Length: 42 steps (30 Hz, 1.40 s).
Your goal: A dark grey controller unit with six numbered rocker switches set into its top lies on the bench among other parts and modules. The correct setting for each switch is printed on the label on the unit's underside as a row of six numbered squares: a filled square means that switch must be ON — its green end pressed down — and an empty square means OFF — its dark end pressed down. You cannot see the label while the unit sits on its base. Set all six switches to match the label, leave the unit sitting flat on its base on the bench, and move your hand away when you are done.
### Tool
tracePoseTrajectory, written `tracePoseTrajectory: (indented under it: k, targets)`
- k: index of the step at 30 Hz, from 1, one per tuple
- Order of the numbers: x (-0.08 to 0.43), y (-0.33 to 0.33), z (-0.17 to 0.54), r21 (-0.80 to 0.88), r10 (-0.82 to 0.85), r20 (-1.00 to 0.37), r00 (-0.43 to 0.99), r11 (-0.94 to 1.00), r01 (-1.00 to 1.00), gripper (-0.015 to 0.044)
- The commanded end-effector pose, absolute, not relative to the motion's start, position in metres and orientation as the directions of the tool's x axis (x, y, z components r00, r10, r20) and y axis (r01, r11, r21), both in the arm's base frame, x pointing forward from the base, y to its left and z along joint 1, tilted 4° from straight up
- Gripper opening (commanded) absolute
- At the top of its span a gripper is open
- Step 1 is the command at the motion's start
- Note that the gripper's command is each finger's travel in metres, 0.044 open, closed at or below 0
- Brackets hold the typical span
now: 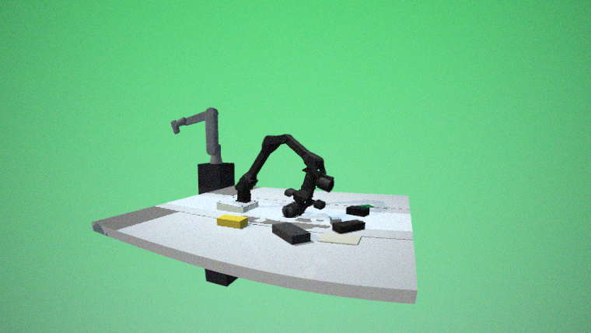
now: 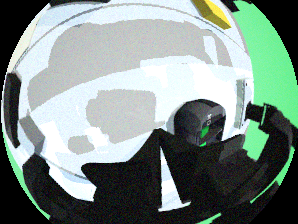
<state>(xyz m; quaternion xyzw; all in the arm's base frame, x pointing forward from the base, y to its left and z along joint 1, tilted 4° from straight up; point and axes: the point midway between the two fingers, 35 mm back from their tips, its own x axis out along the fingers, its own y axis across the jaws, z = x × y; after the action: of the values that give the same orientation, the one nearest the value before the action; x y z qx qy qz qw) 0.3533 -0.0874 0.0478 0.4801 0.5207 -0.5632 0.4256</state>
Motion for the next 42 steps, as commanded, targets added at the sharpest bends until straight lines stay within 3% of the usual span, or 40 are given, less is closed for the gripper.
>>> tracePoseTrajectory:
  k: [1,42]
  targets:
    - [0.352,-0.088,0.042,-0.182,0.018,-0.983,-0.181,-0.093,0.979,0.0]
    - [0.338,-0.086,0.04,-0.183,0.019,-0.983,-0.182,-0.093,0.979,0.0]
